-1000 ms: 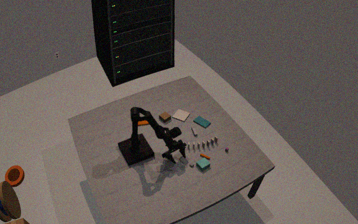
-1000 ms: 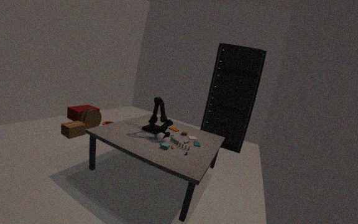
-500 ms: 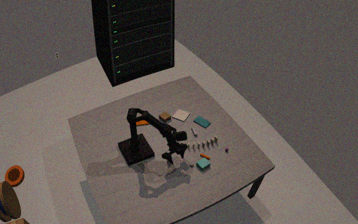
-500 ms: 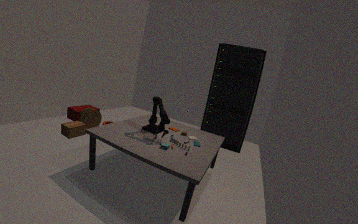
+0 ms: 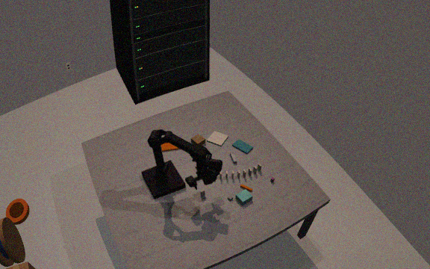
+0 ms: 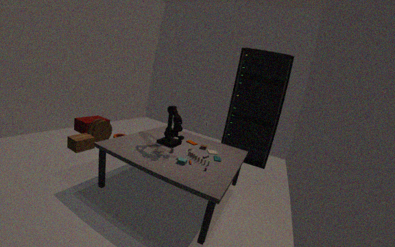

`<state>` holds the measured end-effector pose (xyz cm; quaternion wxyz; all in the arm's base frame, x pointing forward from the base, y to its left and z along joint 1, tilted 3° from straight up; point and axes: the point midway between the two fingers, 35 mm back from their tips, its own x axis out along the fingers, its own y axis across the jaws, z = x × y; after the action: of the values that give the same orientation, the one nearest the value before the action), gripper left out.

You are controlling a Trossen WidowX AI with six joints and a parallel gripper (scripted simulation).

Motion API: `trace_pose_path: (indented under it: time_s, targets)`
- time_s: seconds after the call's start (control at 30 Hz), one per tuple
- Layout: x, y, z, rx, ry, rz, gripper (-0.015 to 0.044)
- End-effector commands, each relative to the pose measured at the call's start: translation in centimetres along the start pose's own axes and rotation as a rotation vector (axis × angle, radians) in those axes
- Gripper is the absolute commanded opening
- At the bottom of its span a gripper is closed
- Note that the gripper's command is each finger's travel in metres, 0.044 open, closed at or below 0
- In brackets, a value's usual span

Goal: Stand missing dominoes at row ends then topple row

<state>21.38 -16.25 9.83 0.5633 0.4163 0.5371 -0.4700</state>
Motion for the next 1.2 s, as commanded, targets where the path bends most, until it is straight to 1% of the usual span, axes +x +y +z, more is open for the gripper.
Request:
trace_pose_path:
  time_s: [0.0, 0.1, 0.3, 0.37, 0.87, 1.17]
  targets:
    - [-0.6, -0.2, -0.4, 0.020, 0.035, 0.006, 0.0440]
    - [0.0, -0.2, -0.3, 0.020, 0.035, 0.006, 0.0440]
    - [4.8, -0.1, -0.5, 0.020, 0.034, 0.006, 0.0440]
    - [5.8, -0.2, -0.6, 0.020, 0.035, 0.006, 0.0440]
    - [7.4, -0.2, -0.7, 0.020, 0.035, 0.006, 0.0440]
    - [7.4, -0.2, -0.7, 0.020, 0.035, 0.006, 0.0204]
